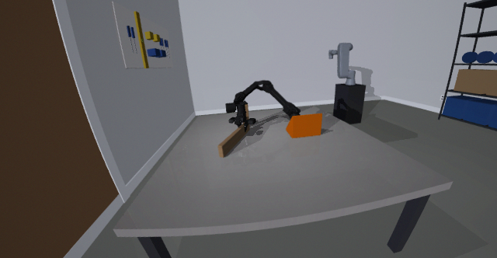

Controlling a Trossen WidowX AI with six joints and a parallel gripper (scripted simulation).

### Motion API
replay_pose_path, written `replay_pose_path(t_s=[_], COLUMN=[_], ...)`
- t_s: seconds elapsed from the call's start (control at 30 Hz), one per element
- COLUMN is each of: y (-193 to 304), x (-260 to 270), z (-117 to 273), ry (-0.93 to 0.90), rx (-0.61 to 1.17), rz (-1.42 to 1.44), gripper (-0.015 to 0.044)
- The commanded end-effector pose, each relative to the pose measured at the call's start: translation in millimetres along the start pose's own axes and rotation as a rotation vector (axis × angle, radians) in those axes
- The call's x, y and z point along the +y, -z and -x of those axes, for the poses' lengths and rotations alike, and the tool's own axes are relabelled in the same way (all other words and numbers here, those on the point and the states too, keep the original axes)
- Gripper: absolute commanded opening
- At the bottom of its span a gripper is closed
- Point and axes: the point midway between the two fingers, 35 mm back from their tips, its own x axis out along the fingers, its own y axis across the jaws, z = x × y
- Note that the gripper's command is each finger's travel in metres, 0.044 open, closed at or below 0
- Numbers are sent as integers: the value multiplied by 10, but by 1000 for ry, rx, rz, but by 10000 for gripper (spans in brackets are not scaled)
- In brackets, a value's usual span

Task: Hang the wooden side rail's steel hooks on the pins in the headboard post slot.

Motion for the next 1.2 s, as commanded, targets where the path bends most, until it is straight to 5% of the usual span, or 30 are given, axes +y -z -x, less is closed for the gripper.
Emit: replay_pose_path(t_s=[0.0, 0.07, 1.17], y=[4, 4, -2], x=[-1, -1, 106], z=[-1, -1, -1], ry=[3, 3, 2], rx=[3, 3, 4], rz=[3, 3, 235], gripper=[32, 0, 0])
